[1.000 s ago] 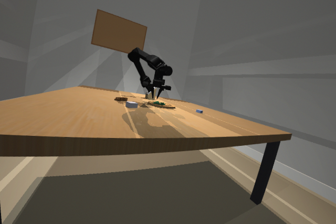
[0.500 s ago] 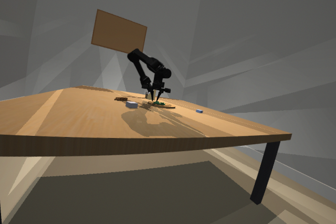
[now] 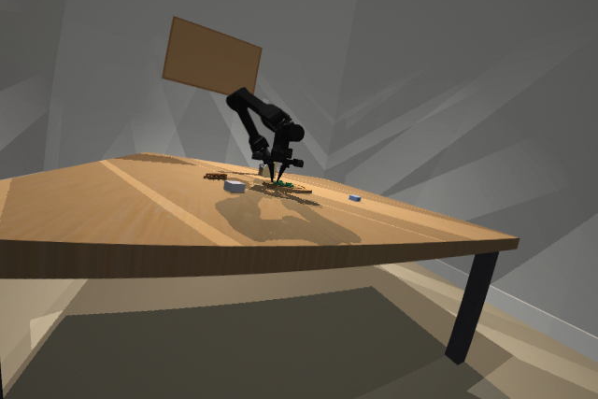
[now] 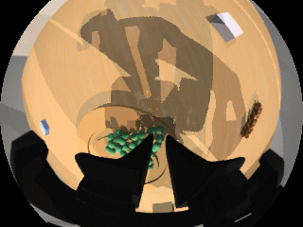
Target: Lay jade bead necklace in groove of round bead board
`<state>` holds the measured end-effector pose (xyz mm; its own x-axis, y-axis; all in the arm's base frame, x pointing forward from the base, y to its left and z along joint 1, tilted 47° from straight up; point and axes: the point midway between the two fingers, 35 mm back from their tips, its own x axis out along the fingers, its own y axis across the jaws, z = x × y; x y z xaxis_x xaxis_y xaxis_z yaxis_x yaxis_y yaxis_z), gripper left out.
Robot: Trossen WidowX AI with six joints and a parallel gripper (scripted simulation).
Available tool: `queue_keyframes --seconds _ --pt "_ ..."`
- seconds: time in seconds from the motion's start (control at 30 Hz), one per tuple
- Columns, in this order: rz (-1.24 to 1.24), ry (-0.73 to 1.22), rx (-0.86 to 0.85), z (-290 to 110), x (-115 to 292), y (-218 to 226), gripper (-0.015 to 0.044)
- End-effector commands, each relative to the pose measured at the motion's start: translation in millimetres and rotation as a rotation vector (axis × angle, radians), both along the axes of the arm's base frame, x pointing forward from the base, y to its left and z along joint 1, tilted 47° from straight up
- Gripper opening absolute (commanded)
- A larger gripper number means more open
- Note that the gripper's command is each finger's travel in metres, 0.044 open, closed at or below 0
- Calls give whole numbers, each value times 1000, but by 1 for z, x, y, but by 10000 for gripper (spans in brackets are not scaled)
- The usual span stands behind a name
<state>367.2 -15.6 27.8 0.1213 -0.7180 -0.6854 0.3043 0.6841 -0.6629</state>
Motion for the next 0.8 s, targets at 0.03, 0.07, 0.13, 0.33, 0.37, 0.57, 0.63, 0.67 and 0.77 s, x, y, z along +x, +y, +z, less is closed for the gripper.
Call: queue_keyframes --seconds 0.03,0.07,0.13,0.33,0.37,0.57,0.63,0.67,0.77 --pt "-3 -1 0 0 0 0 40" --pt "-3 -1 0 0 0 0 33" --pt "-3 -1 0 0 0 0 20" --pt "-3 -1 0 0 0 0 0" --pt "-3 -1 0 0 0 0 0" --pt "-3 -1 0 0 0 0 0" --pt "-3 -1 0 0 0 0 0" --pt "-3 -1 0 0 0 0 0" --pt "-2 0 -1 1 0 1 0"
